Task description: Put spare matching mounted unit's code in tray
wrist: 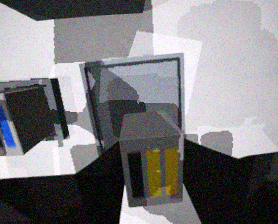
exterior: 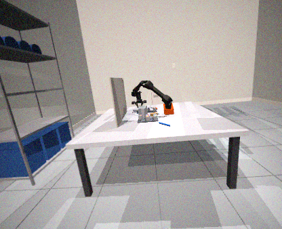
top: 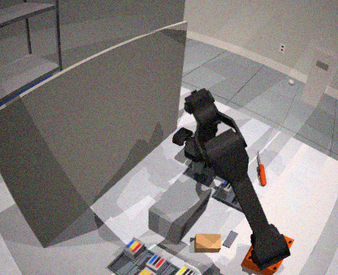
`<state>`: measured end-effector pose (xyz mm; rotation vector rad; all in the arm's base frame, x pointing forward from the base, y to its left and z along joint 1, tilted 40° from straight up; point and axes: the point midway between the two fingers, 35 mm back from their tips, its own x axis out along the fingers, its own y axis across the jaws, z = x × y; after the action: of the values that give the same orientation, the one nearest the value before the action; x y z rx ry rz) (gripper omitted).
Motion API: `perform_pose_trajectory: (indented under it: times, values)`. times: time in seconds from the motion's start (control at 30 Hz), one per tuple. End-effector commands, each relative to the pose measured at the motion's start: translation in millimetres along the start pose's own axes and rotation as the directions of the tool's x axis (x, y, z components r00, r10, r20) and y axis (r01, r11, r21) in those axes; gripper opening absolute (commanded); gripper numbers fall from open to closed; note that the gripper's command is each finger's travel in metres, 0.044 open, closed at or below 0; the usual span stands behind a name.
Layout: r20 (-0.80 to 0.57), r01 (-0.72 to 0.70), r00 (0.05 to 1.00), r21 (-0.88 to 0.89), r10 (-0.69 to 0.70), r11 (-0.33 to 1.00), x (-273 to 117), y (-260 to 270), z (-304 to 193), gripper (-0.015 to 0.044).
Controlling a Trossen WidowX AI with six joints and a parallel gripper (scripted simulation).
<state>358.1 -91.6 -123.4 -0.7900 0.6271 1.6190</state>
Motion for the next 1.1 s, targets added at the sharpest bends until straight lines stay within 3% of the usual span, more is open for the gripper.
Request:
perform_pose_trajectory:
  times: [0.0,0.97,1.07]
  values:
    - [0.004,0.0,1.0,0.005,0.0,1.0,4,1,1,0.0]
    - [0.007,0.0,1.0,0.005,0.0,1.0,25,5,4,0.0]
    - [0.002,0.0,1.0,0.0,0.0,1.0,22,4,3,0.0079]
